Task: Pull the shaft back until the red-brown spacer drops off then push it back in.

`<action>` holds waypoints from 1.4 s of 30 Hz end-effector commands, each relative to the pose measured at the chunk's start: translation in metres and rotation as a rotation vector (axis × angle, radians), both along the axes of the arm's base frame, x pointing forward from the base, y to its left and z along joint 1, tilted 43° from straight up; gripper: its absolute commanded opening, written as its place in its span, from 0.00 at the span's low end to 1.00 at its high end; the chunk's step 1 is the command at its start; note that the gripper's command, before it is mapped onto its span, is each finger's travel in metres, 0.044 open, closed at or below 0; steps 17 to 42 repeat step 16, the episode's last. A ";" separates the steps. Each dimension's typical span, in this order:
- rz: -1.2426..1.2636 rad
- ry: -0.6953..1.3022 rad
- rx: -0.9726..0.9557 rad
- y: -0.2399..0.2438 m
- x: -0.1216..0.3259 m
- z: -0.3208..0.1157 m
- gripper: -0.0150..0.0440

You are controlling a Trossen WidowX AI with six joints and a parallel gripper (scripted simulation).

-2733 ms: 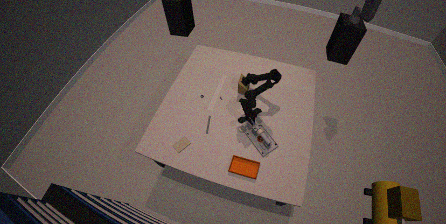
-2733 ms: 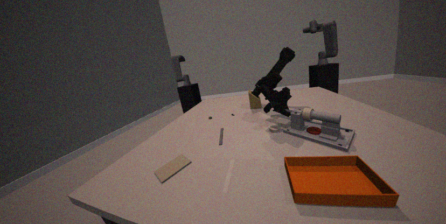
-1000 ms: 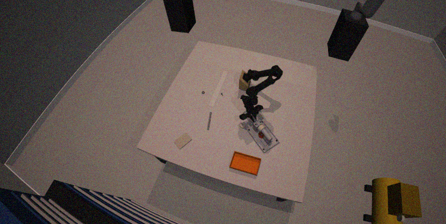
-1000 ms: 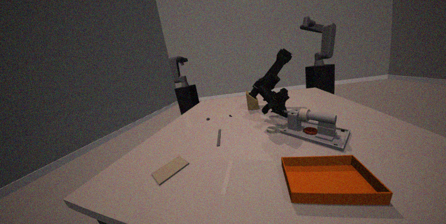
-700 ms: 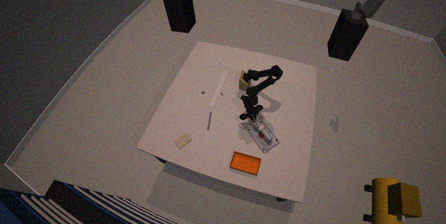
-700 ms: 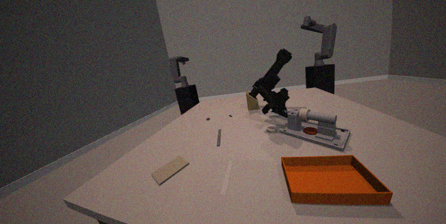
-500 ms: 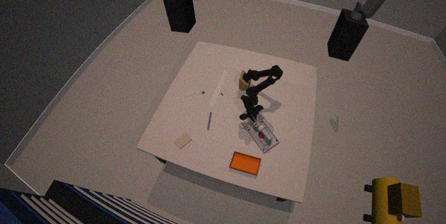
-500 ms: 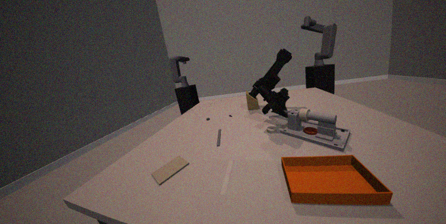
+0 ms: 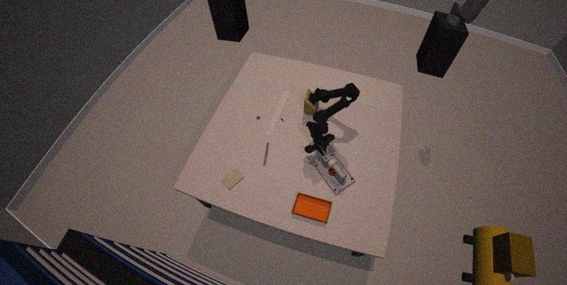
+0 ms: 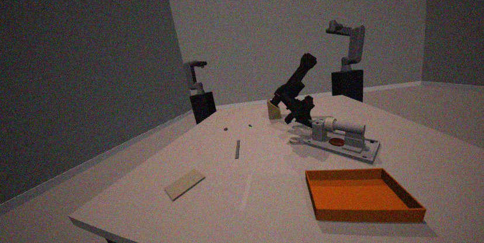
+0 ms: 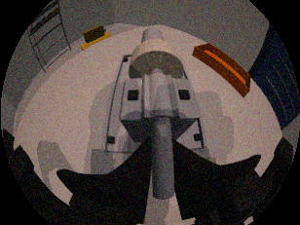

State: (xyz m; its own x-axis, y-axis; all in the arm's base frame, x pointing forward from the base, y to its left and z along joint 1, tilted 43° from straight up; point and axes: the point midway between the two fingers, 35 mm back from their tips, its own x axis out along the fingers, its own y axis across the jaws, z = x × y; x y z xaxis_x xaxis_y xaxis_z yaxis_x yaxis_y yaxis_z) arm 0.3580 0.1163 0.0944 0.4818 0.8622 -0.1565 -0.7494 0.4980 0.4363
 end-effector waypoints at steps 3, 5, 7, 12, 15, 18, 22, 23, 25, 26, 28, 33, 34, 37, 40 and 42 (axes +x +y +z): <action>0.005 -0.006 0.001 0.003 0.002 0.003 0.25; 0.005 -0.006 0.001 0.003 0.002 0.003 0.25; 0.000 0.000 0.000 0.000 0.000 0.000 0.30; 0.000 0.000 0.000 0.000 0.000 0.000 0.52; 0.000 0.000 0.000 0.000 0.000 0.000 0.65; 0.000 0.000 0.000 0.000 0.000 0.000 0.70; 0.000 0.000 0.000 0.000 0.000 0.000 0.70; 0.000 0.000 0.000 0.000 0.000 0.000 0.70; 0.000 0.000 0.000 0.000 0.000 0.000 0.70; 0.000 0.000 0.000 0.000 0.000 0.000 0.70; 0.000 0.000 0.000 0.000 0.000 0.000 0.70; 0.000 0.000 0.000 0.000 0.000 0.000 0.70; 0.000 0.000 0.000 0.000 0.000 0.000 0.70; 0.000 0.000 0.000 0.000 0.000 0.000 0.70; 0.000 0.000 0.000 0.000 0.000 0.000 0.70; 0.000 0.000 0.000 0.000 0.000 0.000 0.70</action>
